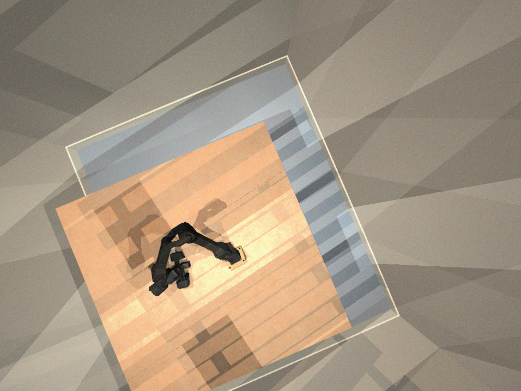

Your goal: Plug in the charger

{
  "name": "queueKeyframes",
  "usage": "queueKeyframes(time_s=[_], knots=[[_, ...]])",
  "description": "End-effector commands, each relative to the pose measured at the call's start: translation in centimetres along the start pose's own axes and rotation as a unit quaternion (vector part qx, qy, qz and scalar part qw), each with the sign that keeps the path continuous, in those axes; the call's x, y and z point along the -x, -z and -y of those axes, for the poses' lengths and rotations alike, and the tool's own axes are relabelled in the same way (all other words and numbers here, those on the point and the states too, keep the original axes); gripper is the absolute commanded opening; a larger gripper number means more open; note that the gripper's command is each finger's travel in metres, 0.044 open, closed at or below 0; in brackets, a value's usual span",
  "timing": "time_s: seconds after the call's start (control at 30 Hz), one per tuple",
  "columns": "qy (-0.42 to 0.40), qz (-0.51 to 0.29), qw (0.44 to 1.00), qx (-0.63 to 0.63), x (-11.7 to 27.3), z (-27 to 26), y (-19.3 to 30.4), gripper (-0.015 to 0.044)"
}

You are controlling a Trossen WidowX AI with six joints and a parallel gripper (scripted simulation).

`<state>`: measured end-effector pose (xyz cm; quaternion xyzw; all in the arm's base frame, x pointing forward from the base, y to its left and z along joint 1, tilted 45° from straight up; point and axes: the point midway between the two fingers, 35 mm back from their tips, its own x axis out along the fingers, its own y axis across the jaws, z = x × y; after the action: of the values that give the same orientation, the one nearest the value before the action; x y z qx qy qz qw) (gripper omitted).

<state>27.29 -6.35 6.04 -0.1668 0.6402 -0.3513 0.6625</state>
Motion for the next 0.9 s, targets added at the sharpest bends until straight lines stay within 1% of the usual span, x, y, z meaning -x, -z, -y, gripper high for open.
queueKeyframes(time_s=[0.0,0.57,0.87], knots=[[0.003,0.001,1.000,-0.001,-0.1,0.0,0.3,0.0440],[0.003,0.003,1.000,-0.002,-0.1,0.0,0.8,0.0440],[0.003,0.003,1.000,-0.002,-0.1,0.0,1.9,0.0440]])
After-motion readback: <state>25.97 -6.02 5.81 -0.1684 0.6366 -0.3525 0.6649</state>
